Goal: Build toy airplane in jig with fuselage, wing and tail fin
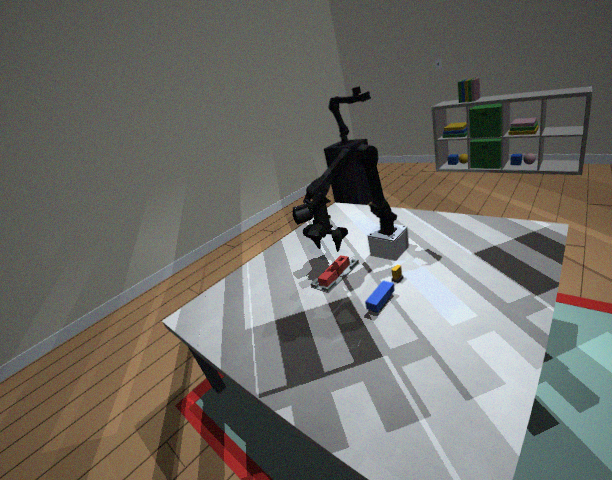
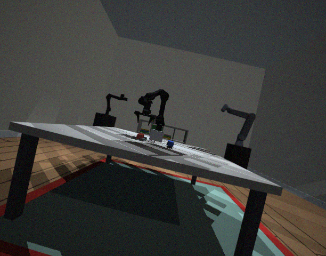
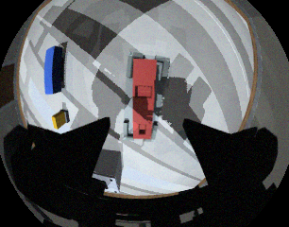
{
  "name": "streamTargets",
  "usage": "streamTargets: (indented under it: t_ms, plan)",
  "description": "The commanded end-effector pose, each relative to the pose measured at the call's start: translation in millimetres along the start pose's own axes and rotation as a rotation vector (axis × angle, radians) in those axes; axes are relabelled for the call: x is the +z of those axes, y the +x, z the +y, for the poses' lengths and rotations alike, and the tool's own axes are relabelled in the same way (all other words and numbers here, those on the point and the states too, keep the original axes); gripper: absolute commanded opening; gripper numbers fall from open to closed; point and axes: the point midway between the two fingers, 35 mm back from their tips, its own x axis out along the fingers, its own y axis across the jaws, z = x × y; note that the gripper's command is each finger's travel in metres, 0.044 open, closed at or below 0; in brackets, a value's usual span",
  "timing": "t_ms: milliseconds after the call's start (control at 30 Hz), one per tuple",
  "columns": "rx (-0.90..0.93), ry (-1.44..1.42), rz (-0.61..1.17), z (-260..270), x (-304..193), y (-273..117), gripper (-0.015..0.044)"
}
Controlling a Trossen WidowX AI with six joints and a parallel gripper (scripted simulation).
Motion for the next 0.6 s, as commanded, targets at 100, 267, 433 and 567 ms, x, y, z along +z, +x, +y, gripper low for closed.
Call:
streamTargets:
  t_ms: [100,267,433,567]
  plan:
    - [0.001,0.056,0.001,0,1,0,0.0440]
    - [0.002,0.056,0.000,26,25,1,0.0440]
    - [0.006,0.056,-0.003,92,66,4,0.0440]
    - [0.012,0.056,-0.005,151,86,6,0.0440]
